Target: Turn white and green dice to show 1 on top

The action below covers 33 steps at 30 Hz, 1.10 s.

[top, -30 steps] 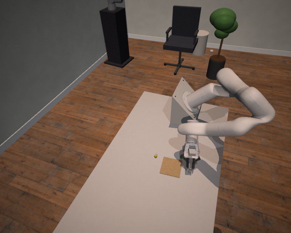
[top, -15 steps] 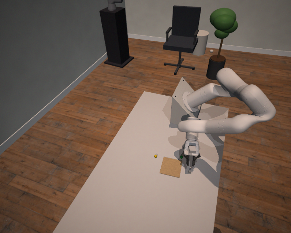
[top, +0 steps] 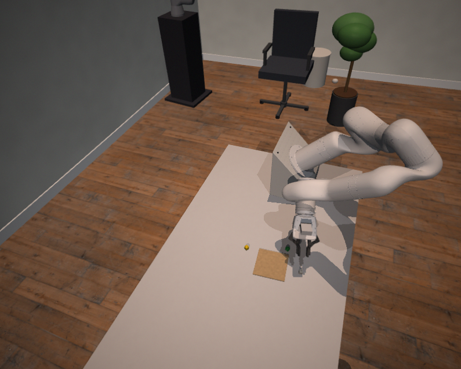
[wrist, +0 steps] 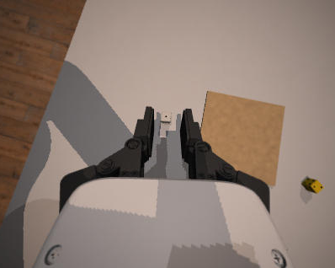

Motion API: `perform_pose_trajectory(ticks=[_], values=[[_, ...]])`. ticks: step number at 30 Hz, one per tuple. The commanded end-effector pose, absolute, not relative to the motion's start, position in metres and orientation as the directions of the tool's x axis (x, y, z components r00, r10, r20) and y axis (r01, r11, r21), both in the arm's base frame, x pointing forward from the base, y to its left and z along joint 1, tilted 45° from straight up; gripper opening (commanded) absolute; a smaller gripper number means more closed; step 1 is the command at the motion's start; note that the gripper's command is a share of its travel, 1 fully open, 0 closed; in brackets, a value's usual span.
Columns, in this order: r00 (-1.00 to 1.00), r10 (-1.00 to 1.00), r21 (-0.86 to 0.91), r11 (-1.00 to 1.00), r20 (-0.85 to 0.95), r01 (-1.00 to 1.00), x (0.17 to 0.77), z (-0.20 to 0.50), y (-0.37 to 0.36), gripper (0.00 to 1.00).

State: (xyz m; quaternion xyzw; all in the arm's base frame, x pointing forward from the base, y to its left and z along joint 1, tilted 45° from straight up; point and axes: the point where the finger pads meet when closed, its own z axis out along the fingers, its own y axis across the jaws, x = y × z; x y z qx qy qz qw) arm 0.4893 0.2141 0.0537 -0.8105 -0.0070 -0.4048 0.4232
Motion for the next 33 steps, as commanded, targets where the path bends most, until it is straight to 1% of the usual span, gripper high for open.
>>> perform_pose_trajectory(ticks=[1, 8, 14, 16, 18, 31, 33], values=[[0.673, -0.331, -0.681, -0.641, 0.662, 0.354, 0.49, 0.06, 0.208, 0.31], [0.694, -0.311, -0.684, -0.638, 0.649, 0.354, 0.492, 0.061, 0.209, 0.31], [0.8, -0.174, -0.686, -0.636, 0.575, 0.354, 0.503, 0.068, 0.209, 0.31], [0.8, -0.174, -0.686, -0.636, 0.575, 0.354, 0.503, 0.068, 0.209, 0.31], [0.833, -0.116, -0.683, -0.639, 0.54, 0.354, 0.507, 0.07, 0.208, 0.31], [0.916, 0.089, -0.683, -0.639, 0.391, 0.354, 0.522, 0.079, 0.207, 0.31], [0.916, 0.089, -0.683, -0.639, 0.391, 0.354, 0.522, 0.079, 0.207, 0.31]])
